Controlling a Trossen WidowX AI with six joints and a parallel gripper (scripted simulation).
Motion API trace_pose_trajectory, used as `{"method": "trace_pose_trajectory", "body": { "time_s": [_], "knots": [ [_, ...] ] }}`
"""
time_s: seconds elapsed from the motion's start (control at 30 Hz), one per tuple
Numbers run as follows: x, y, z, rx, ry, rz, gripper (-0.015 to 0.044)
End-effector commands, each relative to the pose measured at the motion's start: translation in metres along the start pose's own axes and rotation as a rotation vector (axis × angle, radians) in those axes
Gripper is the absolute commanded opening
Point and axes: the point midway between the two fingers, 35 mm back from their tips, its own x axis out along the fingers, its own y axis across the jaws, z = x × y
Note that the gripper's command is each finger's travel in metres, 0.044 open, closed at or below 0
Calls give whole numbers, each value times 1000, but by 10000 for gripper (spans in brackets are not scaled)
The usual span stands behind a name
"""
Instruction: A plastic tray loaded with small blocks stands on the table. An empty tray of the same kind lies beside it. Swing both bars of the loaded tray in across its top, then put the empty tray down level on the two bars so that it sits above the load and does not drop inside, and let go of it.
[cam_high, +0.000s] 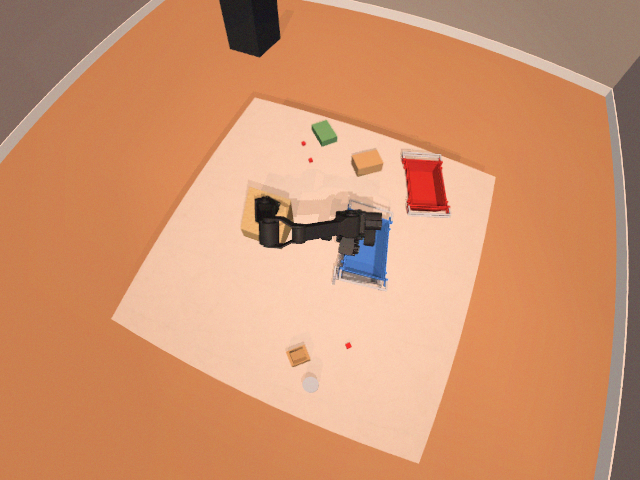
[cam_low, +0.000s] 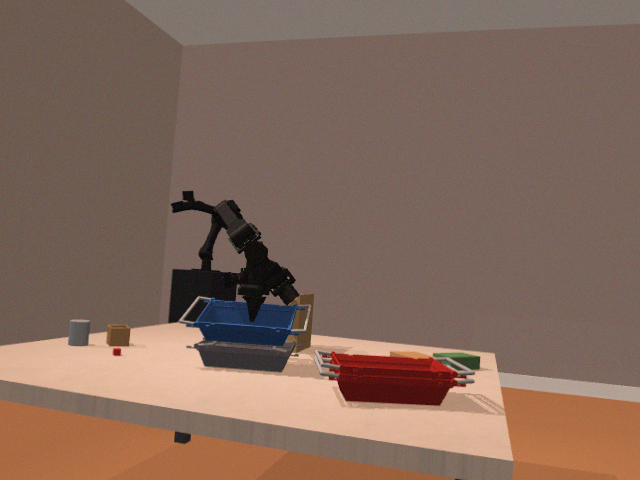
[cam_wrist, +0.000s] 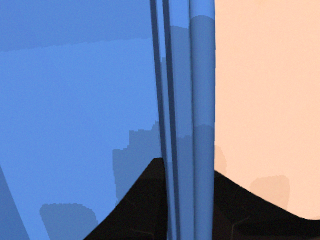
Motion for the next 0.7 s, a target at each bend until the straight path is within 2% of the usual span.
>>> {"method": "trace_pose_trajectory", "body": {
  "time_s": [0.0,0.67],
  "knots": [
    [5,-5,2,-4,-1,-19,0],
    [11,-8,1,-4,-1,-20,0]
  ]
}}
